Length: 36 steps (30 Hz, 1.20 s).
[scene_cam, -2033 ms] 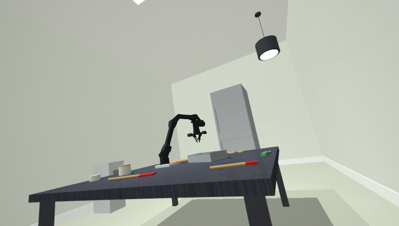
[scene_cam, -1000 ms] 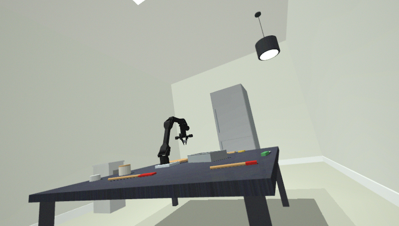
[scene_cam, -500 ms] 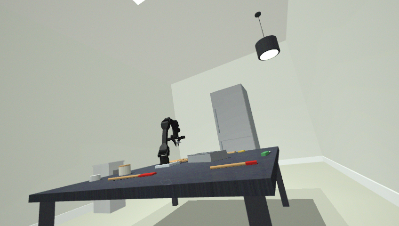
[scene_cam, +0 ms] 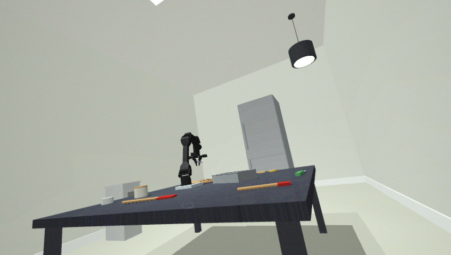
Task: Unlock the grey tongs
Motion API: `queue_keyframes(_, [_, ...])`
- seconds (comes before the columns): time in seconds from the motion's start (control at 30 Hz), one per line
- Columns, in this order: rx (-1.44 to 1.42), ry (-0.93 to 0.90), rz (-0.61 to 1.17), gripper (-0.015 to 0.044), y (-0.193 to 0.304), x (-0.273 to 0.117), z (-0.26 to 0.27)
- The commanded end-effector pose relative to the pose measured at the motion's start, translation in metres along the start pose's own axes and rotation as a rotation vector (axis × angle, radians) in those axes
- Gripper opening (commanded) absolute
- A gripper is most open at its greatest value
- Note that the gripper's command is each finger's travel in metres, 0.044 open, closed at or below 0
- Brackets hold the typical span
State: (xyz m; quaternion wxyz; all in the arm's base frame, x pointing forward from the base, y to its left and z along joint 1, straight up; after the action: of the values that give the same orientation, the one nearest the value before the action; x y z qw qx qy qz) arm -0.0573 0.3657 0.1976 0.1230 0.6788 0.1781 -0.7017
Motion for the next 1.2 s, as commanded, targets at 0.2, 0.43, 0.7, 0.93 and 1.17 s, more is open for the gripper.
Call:
queue_keyframes(0.2, [0.057,-0.054,-0.183,-0.0150,-0.002,-0.004,-0.005])
queue_keyframes(0.43, [0.085,-0.091,-0.318,-0.0150,-0.002,-0.006,-0.009])
queue_keyframes(0.7, [0.103,-0.129,-0.471,-0.0150,-0.001,-0.010,-0.013])
queue_keyframes(0.93, [0.106,-0.158,-0.603,-0.0150,0.003,-0.015,-0.016])
queue_keyframes(1.17, [0.098,-0.181,-0.732,-0.0150,0.010,-0.020,-0.017])
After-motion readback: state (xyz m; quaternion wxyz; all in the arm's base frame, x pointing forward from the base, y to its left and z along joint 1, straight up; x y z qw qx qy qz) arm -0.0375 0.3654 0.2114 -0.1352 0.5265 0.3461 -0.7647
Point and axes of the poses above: the point midway between the two fingers, 35 mm back from their tips, its own x axis out along the fingers, its own z axis across the jaws, y = z × x, the point moved 2 cm from there along -x, back along the fingers, and after that the axes turned 11 degrees about x, right-handed, at the moved point
